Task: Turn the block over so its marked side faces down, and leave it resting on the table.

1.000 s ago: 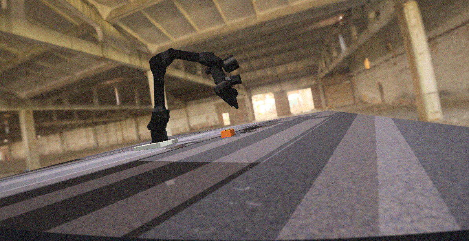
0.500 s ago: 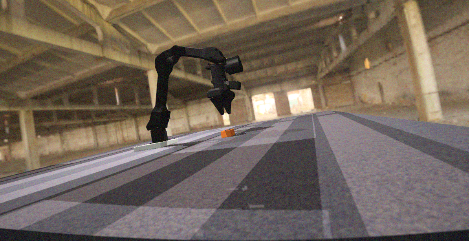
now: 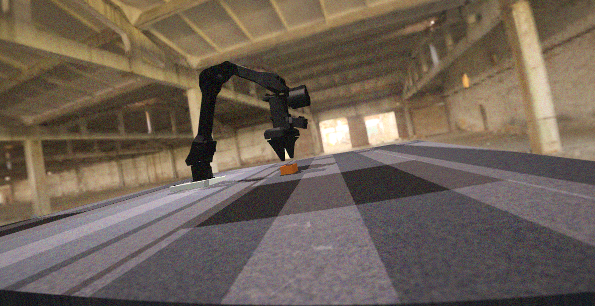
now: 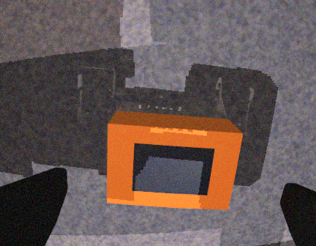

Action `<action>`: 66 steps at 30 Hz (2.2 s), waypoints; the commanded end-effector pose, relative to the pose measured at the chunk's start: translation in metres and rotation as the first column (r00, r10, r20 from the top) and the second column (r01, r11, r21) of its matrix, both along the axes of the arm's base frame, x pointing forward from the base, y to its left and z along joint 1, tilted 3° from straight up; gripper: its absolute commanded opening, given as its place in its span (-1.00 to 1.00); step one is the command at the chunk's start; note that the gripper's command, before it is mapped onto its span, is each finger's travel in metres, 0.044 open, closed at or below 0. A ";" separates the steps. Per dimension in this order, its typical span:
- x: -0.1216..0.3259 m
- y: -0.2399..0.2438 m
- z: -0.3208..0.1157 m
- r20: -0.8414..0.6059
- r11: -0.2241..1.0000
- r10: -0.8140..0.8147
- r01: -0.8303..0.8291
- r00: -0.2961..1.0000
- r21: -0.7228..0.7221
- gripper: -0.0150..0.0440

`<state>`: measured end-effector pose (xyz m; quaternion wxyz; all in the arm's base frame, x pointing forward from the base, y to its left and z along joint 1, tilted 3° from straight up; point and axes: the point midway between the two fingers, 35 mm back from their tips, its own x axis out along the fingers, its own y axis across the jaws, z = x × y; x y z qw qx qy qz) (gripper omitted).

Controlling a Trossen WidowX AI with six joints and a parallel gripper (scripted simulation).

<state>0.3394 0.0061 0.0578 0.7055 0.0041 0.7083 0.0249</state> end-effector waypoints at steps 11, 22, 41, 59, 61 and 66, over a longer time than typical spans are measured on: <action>0.000 0.002 -0.021 0.000 1.000 0.004 -0.004 1.000 0.004 1.00; -0.001 0.002 -0.035 0.000 1.000 0.004 -0.004 1.000 0.004 0.91; -0.001 0.002 -0.035 0.000 1.000 0.004 -0.004 1.000 0.004 0.15; 0.000 0.001 -0.005 0.003 1.000 0.003 -0.003 1.000 0.004 -0.49; 0.000 0.001 -0.006 0.023 1.000 0.002 -0.002 1.000 0.005 -0.49; 0.001 0.001 -0.009 0.103 1.000 -0.002 0.001 0.995 0.007 -0.49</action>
